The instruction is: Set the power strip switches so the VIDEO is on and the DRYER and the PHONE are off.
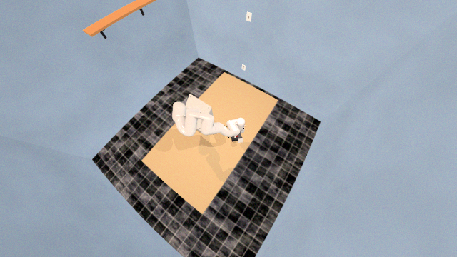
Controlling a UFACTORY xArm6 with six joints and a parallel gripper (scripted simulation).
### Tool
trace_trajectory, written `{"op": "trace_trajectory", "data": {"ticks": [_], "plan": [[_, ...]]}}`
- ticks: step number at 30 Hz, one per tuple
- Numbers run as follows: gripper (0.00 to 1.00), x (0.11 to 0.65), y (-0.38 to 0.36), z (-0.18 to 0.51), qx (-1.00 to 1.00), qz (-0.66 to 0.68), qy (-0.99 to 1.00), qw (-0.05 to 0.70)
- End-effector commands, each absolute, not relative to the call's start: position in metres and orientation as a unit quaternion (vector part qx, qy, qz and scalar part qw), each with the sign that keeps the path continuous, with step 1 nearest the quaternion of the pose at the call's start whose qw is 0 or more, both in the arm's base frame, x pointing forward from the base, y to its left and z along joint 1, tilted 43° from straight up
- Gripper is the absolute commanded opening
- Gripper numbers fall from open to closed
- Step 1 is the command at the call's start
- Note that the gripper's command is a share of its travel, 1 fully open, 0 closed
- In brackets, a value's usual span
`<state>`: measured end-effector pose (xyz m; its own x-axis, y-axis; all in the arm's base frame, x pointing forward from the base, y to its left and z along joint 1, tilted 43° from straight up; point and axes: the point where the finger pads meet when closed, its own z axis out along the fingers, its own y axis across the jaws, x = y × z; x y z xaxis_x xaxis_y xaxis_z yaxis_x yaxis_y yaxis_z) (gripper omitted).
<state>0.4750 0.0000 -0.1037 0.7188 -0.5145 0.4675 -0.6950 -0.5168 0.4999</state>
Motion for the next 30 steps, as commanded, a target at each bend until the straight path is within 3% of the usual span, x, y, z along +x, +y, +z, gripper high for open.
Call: {"op": "trace_trajectory", "data": {"ticks": [1, 6, 30], "plan": [[0.00, 0.469, 0.008, -0.105, 0.861, 0.133, -0.352, 0.342], [0.00, 0.441, 0.033, -0.113, 0.860, 0.134, -0.354, 0.342], [0.00, 0.441, 0.034, -0.113, 0.860, 0.134, -0.354, 0.342]]}}
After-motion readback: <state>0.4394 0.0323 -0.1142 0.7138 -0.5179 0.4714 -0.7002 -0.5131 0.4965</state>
